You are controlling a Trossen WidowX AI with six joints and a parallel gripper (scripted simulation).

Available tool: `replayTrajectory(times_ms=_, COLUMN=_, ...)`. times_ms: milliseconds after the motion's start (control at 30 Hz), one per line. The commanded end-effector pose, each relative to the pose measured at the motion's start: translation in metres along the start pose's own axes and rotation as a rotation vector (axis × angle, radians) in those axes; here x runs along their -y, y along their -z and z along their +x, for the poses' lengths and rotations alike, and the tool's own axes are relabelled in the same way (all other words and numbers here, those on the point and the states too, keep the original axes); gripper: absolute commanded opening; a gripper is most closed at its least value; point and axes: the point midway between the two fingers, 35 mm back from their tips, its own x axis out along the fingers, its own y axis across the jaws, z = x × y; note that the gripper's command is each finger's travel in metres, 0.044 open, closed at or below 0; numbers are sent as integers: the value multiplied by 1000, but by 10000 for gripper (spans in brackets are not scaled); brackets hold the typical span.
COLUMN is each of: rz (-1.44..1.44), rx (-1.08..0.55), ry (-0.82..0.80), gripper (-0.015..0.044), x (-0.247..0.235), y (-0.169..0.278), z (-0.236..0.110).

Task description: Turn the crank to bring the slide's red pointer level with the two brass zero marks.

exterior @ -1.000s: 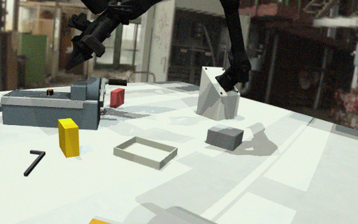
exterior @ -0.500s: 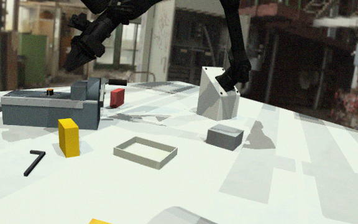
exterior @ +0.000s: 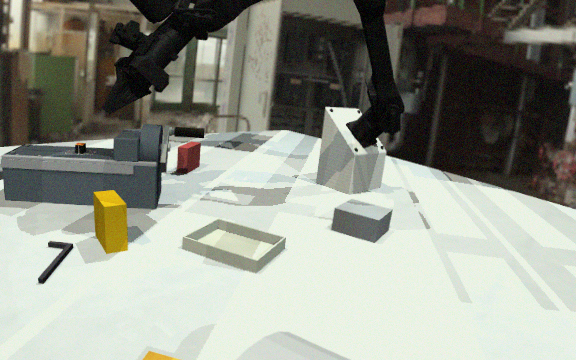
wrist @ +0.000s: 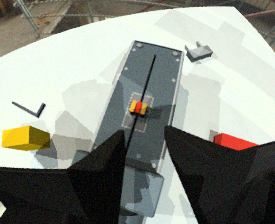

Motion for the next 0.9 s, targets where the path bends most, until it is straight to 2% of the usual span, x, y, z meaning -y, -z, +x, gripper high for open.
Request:
replayTrajectory(times_ms=0, rz=0, rx=0, ry=0, gripper=46, x=0, y=0, z=0)
replayTrajectory(times_ms=67, rz=0, rx=0, ry=0, gripper=0, x=0, y=0, z=0)
replayTrajectory(times_ms=700, rz=0, rx=0, ry=-1, gripper=0, x=0, y=0, z=0)
replayTrajectory(times_ms=867, rz=0, rx=0, ry=-1, gripper=131, x=0, y=0, z=0)
